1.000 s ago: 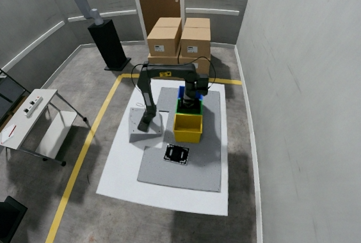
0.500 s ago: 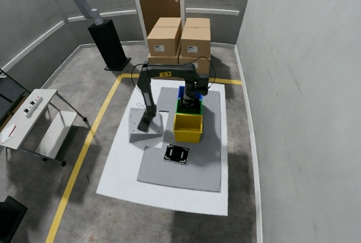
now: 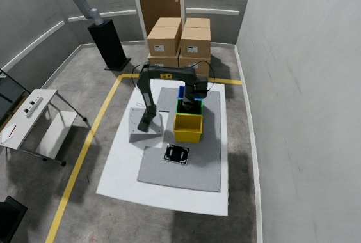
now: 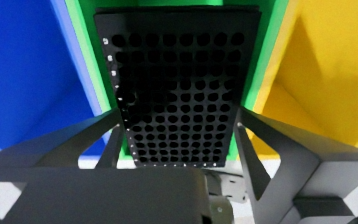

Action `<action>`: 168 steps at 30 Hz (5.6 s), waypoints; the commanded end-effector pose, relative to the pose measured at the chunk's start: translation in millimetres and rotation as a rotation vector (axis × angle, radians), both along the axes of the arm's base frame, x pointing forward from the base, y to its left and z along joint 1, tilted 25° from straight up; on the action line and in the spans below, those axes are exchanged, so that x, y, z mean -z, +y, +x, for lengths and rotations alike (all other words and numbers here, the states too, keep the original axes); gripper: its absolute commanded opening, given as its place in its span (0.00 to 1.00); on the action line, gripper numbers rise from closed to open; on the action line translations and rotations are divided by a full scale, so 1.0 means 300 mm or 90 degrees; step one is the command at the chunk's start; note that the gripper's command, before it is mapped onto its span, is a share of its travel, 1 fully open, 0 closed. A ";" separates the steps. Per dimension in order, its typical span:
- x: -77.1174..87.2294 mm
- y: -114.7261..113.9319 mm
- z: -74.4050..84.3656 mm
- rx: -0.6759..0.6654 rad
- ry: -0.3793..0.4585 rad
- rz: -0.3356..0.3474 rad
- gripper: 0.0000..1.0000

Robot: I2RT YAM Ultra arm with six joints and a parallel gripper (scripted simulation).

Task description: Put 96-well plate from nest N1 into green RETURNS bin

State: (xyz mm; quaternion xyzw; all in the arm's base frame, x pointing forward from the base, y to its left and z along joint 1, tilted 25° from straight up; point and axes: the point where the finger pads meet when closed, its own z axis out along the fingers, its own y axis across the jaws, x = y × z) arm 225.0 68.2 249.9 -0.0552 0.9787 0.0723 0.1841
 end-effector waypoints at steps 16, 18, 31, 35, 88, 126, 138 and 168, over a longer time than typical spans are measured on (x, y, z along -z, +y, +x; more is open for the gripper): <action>-0.029 0.012 0.054 0.010 -0.043 0.011 0.00; -0.037 0.010 0.047 0.010 -0.050 0.012 0.00; -0.047 0.006 0.033 0.011 -0.055 0.014 0.00; -0.046 0.005 0.032 0.011 -0.055 0.014 0.00; 0.018 0.012 0.037 0.008 -0.039 0.009 0.00; 0.065 0.022 0.067 0.009 -0.047 0.012 0.00; 0.040 0.021 0.063 0.010 -0.049 0.013 0.99; 0.040 0.021 0.063 0.009 -0.049 0.013 0.99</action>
